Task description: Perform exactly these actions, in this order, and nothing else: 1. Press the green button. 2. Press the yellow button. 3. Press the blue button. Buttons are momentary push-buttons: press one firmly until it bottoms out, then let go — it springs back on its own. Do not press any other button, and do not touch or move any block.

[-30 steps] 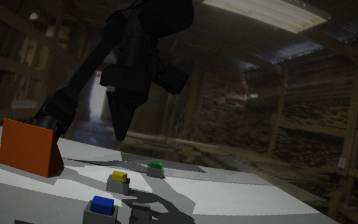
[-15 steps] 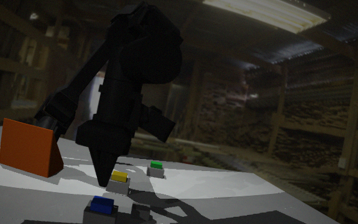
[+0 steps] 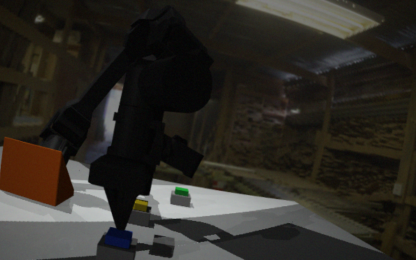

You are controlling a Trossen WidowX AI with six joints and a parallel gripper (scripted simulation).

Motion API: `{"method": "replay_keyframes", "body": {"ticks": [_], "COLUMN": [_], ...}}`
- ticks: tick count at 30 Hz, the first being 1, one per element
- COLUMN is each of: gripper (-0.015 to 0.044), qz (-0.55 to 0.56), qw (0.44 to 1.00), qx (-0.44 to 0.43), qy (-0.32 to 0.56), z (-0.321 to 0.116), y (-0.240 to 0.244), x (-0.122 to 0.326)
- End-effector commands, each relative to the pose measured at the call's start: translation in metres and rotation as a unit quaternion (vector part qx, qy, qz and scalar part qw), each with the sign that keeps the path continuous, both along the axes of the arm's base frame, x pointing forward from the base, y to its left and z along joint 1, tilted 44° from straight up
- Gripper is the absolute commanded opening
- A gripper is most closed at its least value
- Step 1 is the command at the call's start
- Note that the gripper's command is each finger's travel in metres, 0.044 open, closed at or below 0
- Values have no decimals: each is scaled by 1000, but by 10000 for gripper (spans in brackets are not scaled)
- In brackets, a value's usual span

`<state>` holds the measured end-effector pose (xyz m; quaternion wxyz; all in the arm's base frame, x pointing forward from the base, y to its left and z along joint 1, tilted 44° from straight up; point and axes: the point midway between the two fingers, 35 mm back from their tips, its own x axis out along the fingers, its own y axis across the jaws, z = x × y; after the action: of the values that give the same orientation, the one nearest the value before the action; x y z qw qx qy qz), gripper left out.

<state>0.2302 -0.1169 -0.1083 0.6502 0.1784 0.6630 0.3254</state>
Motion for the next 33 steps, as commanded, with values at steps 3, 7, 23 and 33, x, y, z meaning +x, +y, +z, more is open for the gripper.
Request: {"method": "replay_keyframes", "body": {"ticks": [3,7,23,33], "gripper": [20,20,20,20], "qz": [-3,-3,-3,-3], "qw": [1000,1000,1000,1000], "qx": [6,6,6,5], "qy": [4,4,4,5], "z": [-8,-11,-11,14], "y": [9,12,12,-11], "x": [-3,-3,-3,0]}}
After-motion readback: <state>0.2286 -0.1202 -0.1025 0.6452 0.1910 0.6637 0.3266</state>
